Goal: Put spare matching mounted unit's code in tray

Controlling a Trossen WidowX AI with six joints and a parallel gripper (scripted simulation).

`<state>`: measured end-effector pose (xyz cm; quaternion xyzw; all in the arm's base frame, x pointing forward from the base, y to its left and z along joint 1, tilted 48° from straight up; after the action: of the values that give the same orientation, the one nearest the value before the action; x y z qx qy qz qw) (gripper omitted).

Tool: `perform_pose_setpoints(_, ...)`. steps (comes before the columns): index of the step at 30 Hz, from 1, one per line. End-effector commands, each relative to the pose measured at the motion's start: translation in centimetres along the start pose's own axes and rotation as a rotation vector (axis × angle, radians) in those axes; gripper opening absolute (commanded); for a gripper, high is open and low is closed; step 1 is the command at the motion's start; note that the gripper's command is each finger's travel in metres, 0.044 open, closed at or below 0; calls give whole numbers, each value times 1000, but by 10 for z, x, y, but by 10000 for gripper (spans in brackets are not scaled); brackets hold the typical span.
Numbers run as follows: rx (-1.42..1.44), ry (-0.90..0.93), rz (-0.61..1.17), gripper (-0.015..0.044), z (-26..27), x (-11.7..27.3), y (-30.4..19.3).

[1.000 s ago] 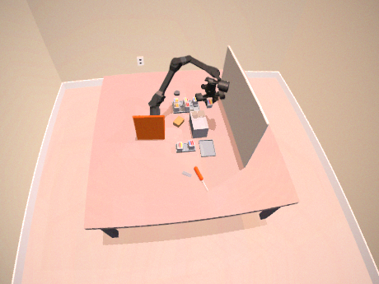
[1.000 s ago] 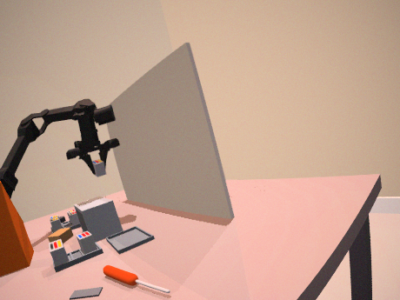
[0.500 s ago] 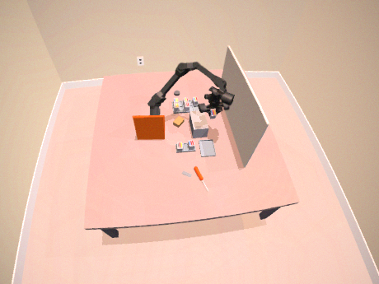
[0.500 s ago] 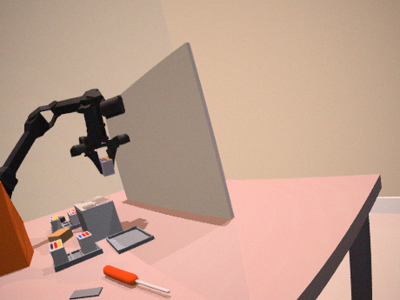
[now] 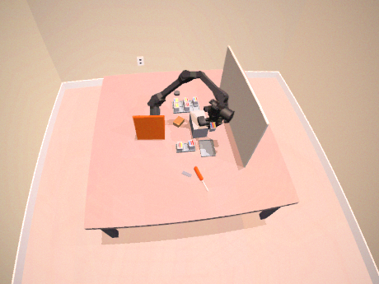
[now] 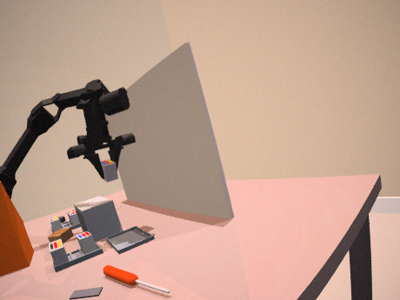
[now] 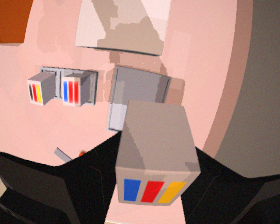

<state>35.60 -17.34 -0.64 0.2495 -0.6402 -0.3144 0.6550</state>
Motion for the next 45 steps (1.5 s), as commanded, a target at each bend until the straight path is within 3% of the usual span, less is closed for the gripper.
perform_pose_setpoints(1, 10, -6, -2, 0, 4, -1, -27)
perform_pose_setpoints(45, 11, -8, -2, 0, 0, -45, -39)
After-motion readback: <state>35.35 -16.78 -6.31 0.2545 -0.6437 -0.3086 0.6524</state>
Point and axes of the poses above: the point midway between the two fingers, 35 mm back from their tips, its own x axis back along the fingers, its own z axis across the jaws, y = z × x, the point moved 6 cm from there along x, back along the fingers, and after that the axes turned 15 degrees about -x, right-handed, at the moved point
